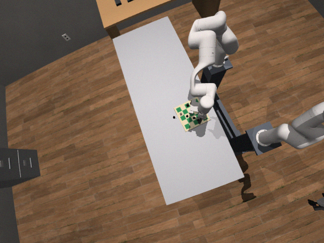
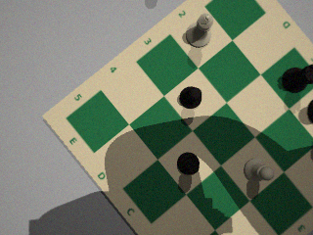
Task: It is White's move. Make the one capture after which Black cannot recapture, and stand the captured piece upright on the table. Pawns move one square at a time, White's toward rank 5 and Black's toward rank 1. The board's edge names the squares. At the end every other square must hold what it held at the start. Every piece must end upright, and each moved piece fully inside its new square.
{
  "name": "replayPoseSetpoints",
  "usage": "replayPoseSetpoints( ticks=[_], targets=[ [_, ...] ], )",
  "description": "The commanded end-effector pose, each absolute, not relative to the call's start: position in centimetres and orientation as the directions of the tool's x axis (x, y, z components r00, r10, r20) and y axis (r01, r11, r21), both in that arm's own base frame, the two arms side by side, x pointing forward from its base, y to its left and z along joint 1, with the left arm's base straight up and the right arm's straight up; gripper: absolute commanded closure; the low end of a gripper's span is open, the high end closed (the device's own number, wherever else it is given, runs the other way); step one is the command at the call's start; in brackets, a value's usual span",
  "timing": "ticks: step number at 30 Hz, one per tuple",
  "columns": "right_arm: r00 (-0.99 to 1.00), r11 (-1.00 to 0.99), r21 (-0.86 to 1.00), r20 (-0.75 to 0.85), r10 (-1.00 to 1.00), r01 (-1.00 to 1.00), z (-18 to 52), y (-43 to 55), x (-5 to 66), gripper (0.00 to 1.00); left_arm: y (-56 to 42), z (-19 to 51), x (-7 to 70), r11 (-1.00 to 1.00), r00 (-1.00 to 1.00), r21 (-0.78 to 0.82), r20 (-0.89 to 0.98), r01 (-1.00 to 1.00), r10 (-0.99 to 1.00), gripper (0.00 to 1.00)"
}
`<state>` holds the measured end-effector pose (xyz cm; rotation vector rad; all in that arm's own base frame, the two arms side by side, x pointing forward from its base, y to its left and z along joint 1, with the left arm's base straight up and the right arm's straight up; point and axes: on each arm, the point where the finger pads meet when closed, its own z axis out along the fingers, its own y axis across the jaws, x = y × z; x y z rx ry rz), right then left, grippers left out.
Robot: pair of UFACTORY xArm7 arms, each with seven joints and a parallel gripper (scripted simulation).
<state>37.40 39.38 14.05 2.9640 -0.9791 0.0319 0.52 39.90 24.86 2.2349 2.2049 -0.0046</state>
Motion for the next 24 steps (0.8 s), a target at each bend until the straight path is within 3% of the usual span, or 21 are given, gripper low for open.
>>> replayPoseSetpoints(
  ticks=[1,16,24],
  targets=[
    [0.862,-0.862,0.006,0.017,-0.507,-0.508,14.3,39.7,36.8,0.0,40.0,25.0,0.5,-0.014,0.014,0.0,0.0,1.0,1.0,0.0],
    [0.999,-0.999,0.001,0.006,-0.034,-0.034,14.8,40.4,33.4,0.0,40.0,25.0,0.5,-0.014,0.014,0.0,0.0,1.0,1.0,0.0],
    [0.997,-0.997,-0.002,0.004,0.075,0.075,14.9,40.5,32.6,0.0,40.0,25.0,0.5,-0.014,0.014,0.0,0.0,1.0,1.0,0.0]
  ],
)
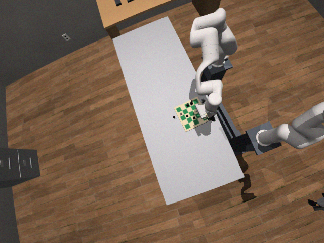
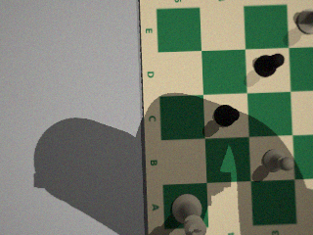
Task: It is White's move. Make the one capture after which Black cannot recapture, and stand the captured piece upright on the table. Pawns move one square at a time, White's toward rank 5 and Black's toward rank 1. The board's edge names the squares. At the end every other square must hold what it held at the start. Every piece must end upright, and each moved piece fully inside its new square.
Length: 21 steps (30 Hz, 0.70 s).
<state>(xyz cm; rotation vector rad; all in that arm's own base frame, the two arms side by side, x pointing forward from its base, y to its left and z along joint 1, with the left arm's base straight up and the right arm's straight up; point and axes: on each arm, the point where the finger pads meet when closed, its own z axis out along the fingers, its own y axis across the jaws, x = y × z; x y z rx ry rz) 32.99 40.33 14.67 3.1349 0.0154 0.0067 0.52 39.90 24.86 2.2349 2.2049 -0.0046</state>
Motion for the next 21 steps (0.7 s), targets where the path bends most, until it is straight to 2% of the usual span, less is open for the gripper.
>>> replayPoseSetpoints(
  ticks=[1,6,7,21],
  targets=[
    [0.997,-0.997,-0.003,0.004,0.082,0.082,14.9,40.51,32.56,0.0,40.0,25.0,0.54,-0.014,0.014,0.0,0.0,1.0,1.0,0.0],
    [0.996,-0.996,-0.003,0.003,0.091,0.091,14.9,40.52,32.49,0.0,40.0,25.0,0.54,-0.014,0.014,0.0,0.0,1.0,1.0,0.0],
    [0.996,-0.996,-0.003,0.003,0.091,0.091,14.9,40.52,32.49,0.57,40.0,25.0,0.54,-0.014,0.014,0.0,0.0,1.0,1.0,0.0],
    [0.996,-0.996,-0.003,0.003,0.091,0.091,14.9,40.52,32.49,0.57,40.0,25.0,0.54,-0.014,0.014,0.0,0.0,1.0,1.0,0.0]
  ],
)
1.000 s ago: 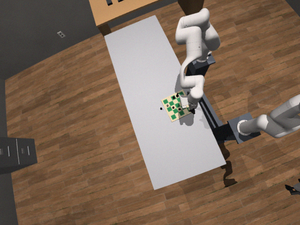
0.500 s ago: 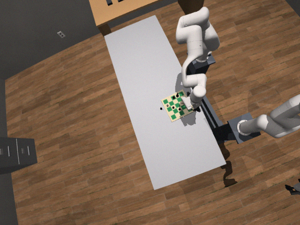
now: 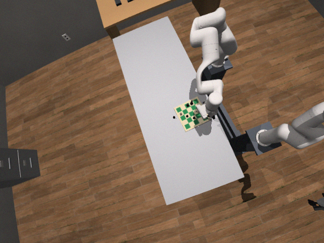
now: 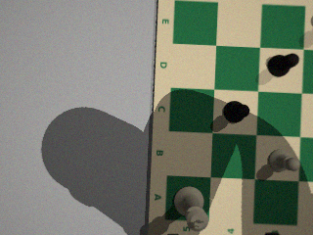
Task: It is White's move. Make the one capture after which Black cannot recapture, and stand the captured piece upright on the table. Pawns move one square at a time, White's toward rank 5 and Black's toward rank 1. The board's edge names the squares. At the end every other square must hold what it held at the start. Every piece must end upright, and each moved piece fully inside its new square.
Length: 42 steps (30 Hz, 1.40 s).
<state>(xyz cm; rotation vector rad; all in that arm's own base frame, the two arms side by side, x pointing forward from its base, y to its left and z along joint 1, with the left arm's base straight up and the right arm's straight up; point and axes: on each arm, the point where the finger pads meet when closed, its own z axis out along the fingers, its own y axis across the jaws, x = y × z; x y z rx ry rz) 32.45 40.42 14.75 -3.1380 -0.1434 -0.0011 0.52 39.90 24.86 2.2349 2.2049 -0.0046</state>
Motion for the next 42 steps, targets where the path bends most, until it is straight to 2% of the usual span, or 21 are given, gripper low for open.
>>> replayPoseSetpoints(
  ticks=[1,42],
  targets=[
    [0.996,-0.996,-0.003,0.003,0.091,0.091,14.9,40.52,32.49,0.57,40.0,25.0,0.54,-0.014,0.014,0.0,0.0,1.0,1.0,0.0],
    [0.996,-0.996,-0.003,0.003,0.091,0.091,13.95,40.56,32.5,0.57,40.0,25.0,0.54,-0.014,0.014,0.0,0.0,1.0,1.0,0.0]
  ],
)
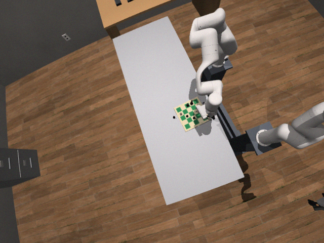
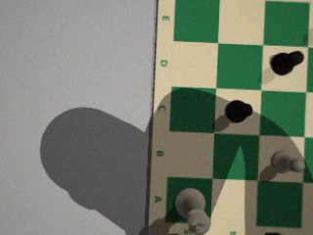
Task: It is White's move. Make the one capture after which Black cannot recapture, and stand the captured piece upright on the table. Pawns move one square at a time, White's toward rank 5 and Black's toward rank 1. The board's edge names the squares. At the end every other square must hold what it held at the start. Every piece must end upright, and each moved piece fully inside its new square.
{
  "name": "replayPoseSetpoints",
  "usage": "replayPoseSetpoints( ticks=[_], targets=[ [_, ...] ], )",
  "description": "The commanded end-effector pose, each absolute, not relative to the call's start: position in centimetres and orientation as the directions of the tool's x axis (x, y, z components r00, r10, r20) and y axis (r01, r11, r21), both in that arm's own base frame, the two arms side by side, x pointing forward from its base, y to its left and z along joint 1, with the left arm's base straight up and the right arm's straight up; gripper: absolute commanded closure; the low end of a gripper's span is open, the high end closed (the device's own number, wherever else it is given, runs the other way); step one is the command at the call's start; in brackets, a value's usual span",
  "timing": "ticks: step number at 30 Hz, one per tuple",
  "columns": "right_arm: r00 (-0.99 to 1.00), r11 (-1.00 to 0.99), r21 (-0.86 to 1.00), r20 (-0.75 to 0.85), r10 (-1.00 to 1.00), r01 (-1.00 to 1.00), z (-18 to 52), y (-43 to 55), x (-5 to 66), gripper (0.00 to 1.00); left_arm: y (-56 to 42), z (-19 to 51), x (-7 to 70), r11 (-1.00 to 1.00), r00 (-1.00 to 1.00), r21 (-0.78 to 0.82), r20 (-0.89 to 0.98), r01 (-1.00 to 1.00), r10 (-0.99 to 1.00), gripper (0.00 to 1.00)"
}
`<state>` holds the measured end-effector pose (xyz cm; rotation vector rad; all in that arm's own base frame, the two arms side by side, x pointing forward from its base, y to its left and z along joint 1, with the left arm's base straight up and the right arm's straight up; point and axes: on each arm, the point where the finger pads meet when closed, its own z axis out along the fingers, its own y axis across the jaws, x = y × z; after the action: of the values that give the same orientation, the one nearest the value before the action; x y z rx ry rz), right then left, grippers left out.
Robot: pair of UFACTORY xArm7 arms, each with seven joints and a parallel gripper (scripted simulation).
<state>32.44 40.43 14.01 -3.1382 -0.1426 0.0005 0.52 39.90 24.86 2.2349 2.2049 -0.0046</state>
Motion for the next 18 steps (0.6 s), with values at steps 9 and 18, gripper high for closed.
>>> replayPoseSetpoints(
  ticks=[9,18],
  targets=[
    [0.996,-0.996,-0.003,0.003,0.091,0.091,12.7,40.6,32.5,0.57,40.0,25.0,0.5,-0.014,0.014,0.0,0.0,1.0,1.0,0.0],
    [0.996,-0.996,-0.003,0.003,0.091,0.091,11.6,40.6,32.5,0.57,40.0,25.0,0.5,-0.014,0.014,0.0,0.0,1.0,1.0,0.0]
  ],
)
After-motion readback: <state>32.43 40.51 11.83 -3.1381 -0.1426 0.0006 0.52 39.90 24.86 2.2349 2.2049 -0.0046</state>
